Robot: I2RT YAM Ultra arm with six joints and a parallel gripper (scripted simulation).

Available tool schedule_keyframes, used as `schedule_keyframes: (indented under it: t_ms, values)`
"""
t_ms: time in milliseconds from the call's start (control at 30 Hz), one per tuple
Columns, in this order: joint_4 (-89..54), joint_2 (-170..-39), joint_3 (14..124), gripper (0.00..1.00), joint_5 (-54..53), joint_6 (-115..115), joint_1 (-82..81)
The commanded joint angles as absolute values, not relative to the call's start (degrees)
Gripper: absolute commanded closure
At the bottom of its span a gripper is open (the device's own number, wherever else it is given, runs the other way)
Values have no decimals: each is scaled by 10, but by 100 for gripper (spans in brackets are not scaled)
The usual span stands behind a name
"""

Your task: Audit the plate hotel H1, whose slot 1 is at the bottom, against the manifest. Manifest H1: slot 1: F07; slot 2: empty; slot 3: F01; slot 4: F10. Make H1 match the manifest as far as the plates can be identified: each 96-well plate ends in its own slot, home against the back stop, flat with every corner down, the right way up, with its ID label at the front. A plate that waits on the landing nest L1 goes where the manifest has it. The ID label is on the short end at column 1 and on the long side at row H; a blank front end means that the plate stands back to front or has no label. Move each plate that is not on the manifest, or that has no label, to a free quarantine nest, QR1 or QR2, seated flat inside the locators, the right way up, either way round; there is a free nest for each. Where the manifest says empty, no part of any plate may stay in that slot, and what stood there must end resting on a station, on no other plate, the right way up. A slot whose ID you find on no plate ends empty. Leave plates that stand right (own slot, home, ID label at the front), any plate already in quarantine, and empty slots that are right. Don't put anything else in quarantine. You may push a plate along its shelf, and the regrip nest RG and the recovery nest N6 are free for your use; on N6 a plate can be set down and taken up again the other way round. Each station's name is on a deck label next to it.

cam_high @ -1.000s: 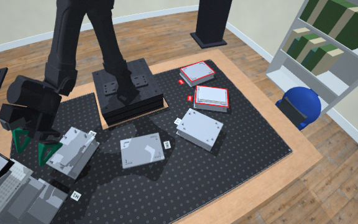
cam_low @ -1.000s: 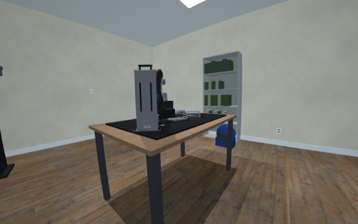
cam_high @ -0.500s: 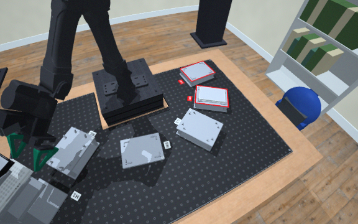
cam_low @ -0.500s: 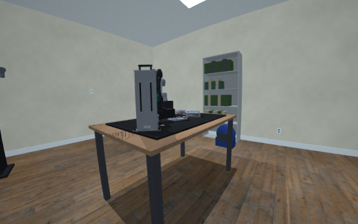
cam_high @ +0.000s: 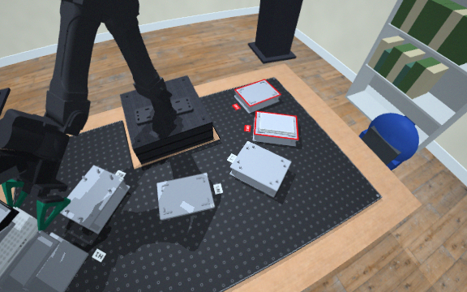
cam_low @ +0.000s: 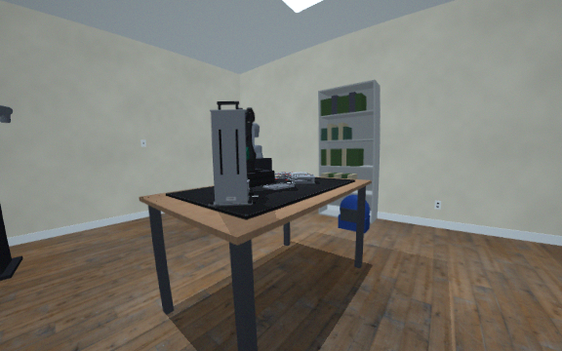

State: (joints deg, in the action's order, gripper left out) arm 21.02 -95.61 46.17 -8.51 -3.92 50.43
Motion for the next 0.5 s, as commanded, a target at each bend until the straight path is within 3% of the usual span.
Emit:
schedule_keyframes:
  t_ms: [0,100,133,467]
  values:
    - [213,-952,469,0,-85,-38,504]
    - [213,-952,469,0,-85,-38,504]
    - [213,-952,469,14,-85,-38,504]
    - [213,-952,469,14,-85,-38,504]
